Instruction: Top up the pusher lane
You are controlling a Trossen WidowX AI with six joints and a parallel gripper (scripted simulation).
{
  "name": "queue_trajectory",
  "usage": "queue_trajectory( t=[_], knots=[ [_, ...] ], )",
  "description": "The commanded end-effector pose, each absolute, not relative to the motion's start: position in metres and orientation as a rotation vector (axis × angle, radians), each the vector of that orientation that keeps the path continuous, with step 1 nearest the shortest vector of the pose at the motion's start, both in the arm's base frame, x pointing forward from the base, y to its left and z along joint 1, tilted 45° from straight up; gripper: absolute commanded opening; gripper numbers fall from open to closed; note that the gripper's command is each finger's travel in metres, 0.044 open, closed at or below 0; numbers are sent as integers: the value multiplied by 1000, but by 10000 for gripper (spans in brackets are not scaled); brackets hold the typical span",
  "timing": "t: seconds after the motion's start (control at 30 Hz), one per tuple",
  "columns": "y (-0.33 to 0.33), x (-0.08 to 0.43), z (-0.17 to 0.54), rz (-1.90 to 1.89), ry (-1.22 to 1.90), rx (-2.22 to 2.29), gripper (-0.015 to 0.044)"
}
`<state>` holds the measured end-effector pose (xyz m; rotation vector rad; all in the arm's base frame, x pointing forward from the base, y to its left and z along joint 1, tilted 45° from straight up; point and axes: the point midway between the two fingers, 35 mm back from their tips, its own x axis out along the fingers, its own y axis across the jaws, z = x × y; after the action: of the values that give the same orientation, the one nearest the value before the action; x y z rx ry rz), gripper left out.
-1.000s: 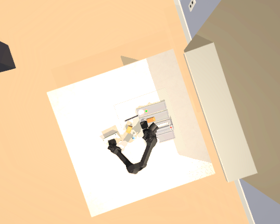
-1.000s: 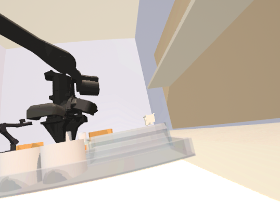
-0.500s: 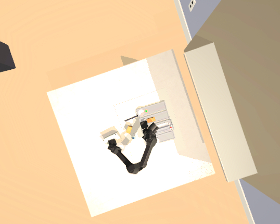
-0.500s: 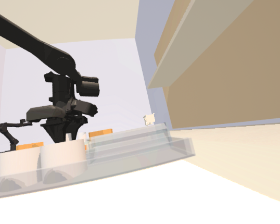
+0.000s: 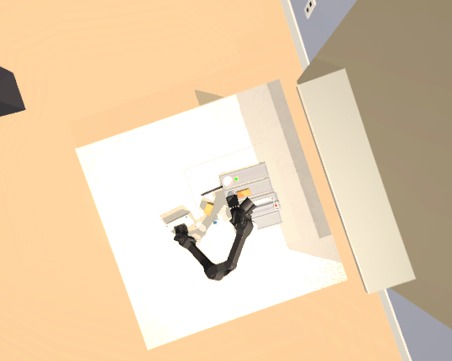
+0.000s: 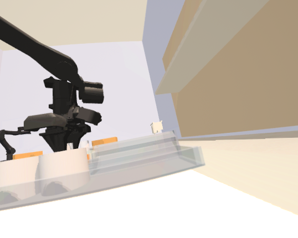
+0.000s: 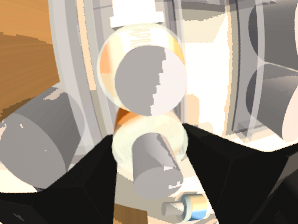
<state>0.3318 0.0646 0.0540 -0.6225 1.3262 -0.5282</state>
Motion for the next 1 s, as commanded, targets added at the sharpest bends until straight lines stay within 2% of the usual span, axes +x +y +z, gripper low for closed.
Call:
queue_trajectory(
  t=[0.0,0.97],
  knots=[
    [61,336,56,-539,1308,-626,0],
    [61,333,55,-539,1309,-626,0]
  ],
)
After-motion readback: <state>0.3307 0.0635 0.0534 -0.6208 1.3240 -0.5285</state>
